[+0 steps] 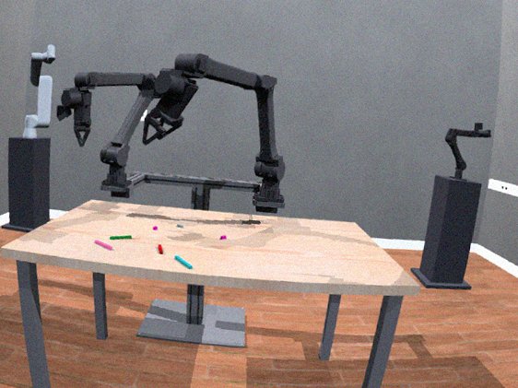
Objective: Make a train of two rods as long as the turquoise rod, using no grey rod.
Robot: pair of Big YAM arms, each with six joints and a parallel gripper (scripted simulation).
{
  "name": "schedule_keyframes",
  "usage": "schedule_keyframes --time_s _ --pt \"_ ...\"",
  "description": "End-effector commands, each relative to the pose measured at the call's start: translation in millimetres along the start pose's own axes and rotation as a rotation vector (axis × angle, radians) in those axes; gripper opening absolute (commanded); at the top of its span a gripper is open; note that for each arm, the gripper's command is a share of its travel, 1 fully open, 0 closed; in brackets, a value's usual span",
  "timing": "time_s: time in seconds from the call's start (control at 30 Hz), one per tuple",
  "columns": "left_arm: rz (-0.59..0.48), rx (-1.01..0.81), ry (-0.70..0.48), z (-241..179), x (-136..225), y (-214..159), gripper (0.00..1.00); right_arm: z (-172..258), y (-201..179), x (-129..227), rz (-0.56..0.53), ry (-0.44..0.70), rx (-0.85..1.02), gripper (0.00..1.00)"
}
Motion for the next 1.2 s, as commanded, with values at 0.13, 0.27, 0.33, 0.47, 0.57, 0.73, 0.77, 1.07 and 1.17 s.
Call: schedule_keyframes --time_s 0.13,0.27,0.33,0.47,0.57,0.73,0.77,1.07,1.17 --pt "-0.01 -0.012 0.013 -2 7 4 1.0 1 2 6 -0.019 0.01 -0.003 1.0" --pt "-0.01 -0.012 0.013 -2 7 4 1.0 1 2 6 -0.019 0.01 -0.003 1.0" --pt "-0.01 -0.012 0.013 -2 7 4 1.0 1 2 6 -0.019 0.01 -0.003 1.0" --pt "-0.01 -0.012 0.013 -2 7 4 1.0 1 2 6 -0.019 0.01 -0.003 1.0" --pt "-0.01 -0.012 0.013 -2 7 4 1.0 3 6 15 -0.04 0.024 -0.004 1.0" --pt "-0.012 -0.003 0.023 1 10 1 1.0 11 5 6 -0.028 0.016 0.011 1.0" --pt "-0.013 0.002 0.028 2 12 -1 1.0 13 4 1 -0.022 0.011 0.019 1.0" --pt "-0.037 0.105 0.138 26 49 -43 1.0 67 -7 -22 -0.029 0.013 0.156 1.0" --pt "-0.047 0.151 0.187 35 65 -62 1.0 89 -16 -32 -0.035 0.016 0.212 1.0"
Point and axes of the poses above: on each arm, the point where the finger pads meet when closed, its own x axis back along the fingers, its own z axis across the jaws, y = z × x, the point moved 9 cm from there along x, back along the fingers, and after that the axes turned 11 degrees about x, right-handed, at the moved point
